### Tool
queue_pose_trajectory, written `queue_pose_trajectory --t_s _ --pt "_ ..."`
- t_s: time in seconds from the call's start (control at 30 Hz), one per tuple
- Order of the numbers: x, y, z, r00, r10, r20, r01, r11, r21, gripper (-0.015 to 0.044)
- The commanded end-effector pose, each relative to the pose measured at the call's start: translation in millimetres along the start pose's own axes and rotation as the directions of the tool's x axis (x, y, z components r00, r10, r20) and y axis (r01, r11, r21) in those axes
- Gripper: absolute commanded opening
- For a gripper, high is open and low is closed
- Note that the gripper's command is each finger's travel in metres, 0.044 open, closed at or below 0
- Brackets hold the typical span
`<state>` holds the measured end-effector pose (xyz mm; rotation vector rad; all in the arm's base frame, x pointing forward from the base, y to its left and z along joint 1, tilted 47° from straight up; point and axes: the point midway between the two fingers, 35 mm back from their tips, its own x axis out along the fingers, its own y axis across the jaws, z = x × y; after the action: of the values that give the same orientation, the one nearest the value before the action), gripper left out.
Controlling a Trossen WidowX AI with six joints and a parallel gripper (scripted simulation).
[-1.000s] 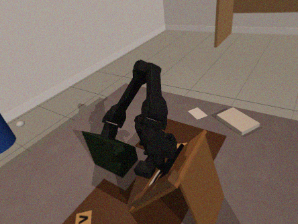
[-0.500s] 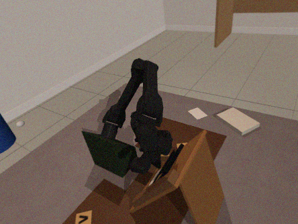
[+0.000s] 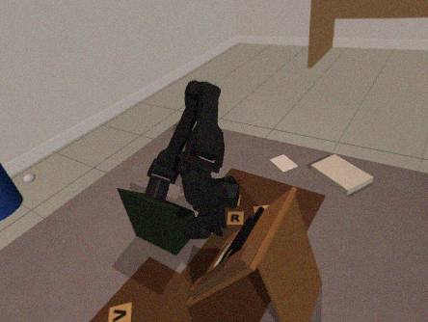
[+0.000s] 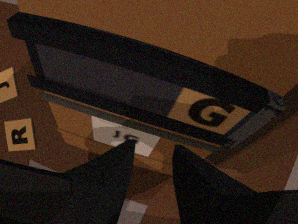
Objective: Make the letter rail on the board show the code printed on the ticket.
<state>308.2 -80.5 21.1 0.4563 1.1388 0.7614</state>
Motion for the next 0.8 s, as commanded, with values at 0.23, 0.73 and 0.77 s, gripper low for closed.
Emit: queue_pose_trajectory --t_s 0.23,0.73,0.77 --pt "-84 36 -29 0.971 -0.015 0.238 0.181 0.697 -0.694 0.0394" --pt "-125 62 -48 0.922 -0.053 0.383 0.382 0.292 -0.877 0.0440" --pt "-125 62 -48 0.922 -0.053 0.383 0.382 0.292 -0.877 0.0440"
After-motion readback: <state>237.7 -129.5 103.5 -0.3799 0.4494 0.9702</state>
